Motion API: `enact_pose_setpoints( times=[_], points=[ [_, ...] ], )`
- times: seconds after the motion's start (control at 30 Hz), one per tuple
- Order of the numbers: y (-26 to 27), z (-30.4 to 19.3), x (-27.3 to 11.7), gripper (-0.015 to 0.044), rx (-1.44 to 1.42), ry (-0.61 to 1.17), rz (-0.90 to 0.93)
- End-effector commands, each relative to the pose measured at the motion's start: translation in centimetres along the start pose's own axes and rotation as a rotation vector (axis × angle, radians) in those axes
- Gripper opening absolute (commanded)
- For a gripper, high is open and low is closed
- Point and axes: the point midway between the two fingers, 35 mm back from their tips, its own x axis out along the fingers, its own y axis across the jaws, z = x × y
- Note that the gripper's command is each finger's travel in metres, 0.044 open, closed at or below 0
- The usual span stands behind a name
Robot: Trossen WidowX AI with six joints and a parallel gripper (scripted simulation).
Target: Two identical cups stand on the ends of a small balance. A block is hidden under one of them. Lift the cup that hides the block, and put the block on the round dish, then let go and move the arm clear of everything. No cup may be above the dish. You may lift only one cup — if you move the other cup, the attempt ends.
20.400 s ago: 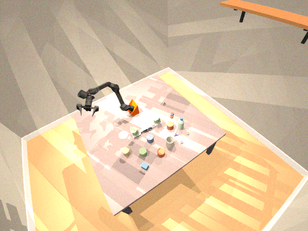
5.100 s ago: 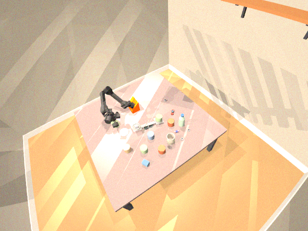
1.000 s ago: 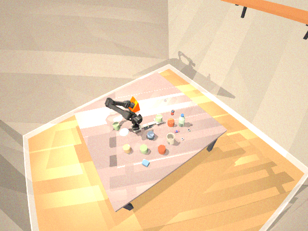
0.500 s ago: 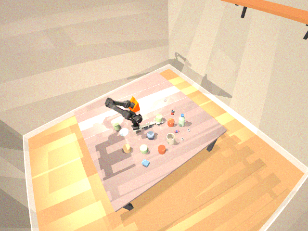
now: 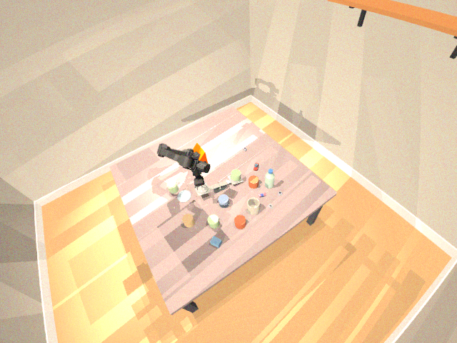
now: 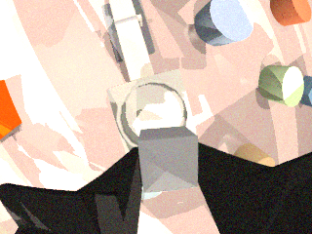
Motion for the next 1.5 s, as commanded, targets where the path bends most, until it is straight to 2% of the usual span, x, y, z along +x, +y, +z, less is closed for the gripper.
enact_pose_setpoints(
  times=[0.0, 0.53, 1.03, 1.2, 1.47],
  points=[
    [0.1, 0.0, -1.1, 0.0000, 0.002, -0.005, -0.002],
    [0.0, -7.2, 4.0, 0.0000, 0.007, -0.026, 0.017],
    [2.6, -14.4, 8.4, 0.0000, 0.015, 0.017, 0.019],
    [2.7, -14.7, 9.0, 0.0000, 0.015, 0.020, 0.019],
    [2.8, -14.8, 12.4, 0.0000, 0.016, 0.022, 0.018]
  ],
)
